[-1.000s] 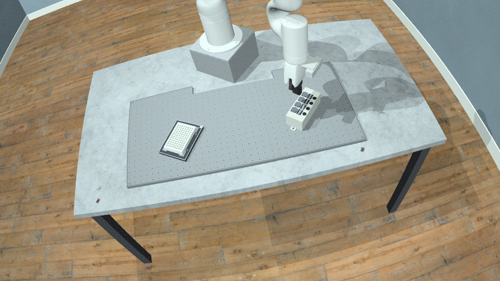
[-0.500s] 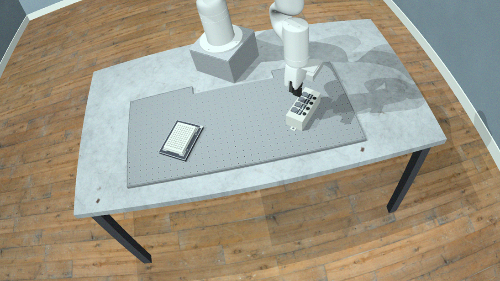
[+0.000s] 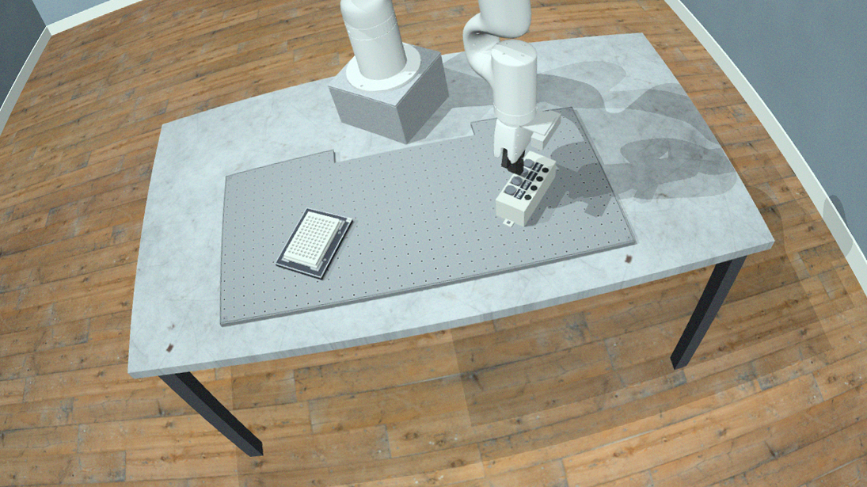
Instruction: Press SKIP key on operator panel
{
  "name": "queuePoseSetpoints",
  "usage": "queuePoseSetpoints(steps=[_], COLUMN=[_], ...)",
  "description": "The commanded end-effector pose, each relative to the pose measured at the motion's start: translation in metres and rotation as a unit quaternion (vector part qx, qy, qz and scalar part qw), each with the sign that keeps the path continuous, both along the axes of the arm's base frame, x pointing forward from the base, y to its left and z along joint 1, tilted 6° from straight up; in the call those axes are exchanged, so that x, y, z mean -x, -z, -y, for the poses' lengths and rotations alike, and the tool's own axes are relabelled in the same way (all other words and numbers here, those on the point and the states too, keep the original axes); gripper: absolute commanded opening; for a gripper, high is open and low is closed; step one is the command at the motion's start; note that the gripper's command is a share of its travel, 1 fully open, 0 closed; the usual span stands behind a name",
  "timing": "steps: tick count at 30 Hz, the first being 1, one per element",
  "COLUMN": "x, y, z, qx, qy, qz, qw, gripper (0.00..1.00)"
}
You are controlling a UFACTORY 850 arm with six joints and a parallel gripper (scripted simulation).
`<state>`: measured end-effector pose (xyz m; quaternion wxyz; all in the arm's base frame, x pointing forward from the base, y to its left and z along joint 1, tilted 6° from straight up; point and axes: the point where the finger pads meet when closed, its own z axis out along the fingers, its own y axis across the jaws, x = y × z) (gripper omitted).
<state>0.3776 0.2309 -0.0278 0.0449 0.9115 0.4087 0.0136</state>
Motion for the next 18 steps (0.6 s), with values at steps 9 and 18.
queuePoseSetpoints(steps=[9, 18], x=[-0.0006, -0.0009], y=[0.002, 0.006], z=[-0.0002, 0.0001], qx=[-0.003, -0.003], qy=[0.0, 0.0], qz=[0.007, 0.007], qw=[1.0, 1.0], gripper=[0.0, 0.0])
